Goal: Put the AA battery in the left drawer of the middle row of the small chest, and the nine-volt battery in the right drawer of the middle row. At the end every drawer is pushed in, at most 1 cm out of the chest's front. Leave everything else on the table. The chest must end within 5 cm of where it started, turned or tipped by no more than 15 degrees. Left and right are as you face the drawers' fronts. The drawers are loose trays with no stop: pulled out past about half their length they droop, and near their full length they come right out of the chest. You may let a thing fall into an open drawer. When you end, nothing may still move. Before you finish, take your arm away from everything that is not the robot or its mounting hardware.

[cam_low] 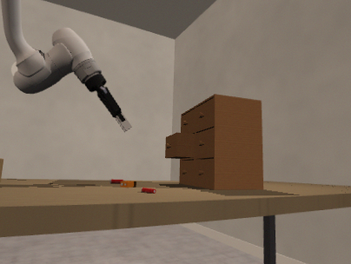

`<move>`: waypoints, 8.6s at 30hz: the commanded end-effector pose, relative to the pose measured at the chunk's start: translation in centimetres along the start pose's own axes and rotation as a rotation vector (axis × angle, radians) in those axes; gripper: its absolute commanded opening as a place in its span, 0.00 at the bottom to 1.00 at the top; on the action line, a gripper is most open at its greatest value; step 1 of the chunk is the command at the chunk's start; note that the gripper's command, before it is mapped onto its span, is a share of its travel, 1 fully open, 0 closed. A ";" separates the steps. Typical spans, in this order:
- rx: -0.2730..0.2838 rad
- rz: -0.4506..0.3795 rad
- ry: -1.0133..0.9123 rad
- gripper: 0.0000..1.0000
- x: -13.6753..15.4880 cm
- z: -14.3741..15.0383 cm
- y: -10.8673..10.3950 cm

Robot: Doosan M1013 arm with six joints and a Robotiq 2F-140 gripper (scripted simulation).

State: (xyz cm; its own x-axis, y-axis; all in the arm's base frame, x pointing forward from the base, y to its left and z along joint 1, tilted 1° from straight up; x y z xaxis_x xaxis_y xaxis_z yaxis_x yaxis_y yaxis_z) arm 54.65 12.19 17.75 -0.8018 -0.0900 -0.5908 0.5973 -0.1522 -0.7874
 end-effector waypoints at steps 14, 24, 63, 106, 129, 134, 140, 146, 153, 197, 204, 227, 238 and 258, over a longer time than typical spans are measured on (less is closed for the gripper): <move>-0.119 -0.454 -0.011 0.20 -0.9 0.5 -4.2; -0.157 -0.599 -0.010 0.20 -1.1 0.5 -5.7; -0.097 -0.663 0.204 0.20 -0.8 0.1 -4.9; 0.660 -0.567 2.334 0.20 5.7 -3.9 9.7; 0.961 -0.293 2.888 0.17 5.7 -4.1 9.7; 0.961 -0.293 2.888 0.17 5.7 -4.1 9.7; 0.961 -0.293 2.888 0.17 5.9 -4.2 10.1; 0.961 -0.293 2.888 0.17 6.4 -4.3 10.6; 0.961 -0.293 2.888 0.17 7.5 -4.6 12.0; 0.961 -0.293 2.888 0.17 8.9 -4.9 13.9; 0.961 -0.293 2.888 0.17 9.6 -5.1 14.8; 0.961 -0.293 2.888 0.17 10.1 -5.3 15.5; 0.961 -0.293 2.888 0.06 10.1 -5.3 15.5; 0.961 -0.293 2.888 0.06 9.4 -5.1 14.6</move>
State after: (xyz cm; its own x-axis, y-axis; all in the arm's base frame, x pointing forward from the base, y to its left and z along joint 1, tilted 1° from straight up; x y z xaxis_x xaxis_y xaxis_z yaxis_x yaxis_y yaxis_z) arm 55.90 14.10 -1.08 0.9927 0.1199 -0.0125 -0.0099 -0.0218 -0.9997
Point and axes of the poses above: the point where the finger pads meet when closed, its own y axis out along the fingers, its own z axis across the jaws, x = y × z, the point moved 3 cm from there along -y, back along the fingers, and after that the axes turned 15 degrees about -y, right-handed, at the moved point
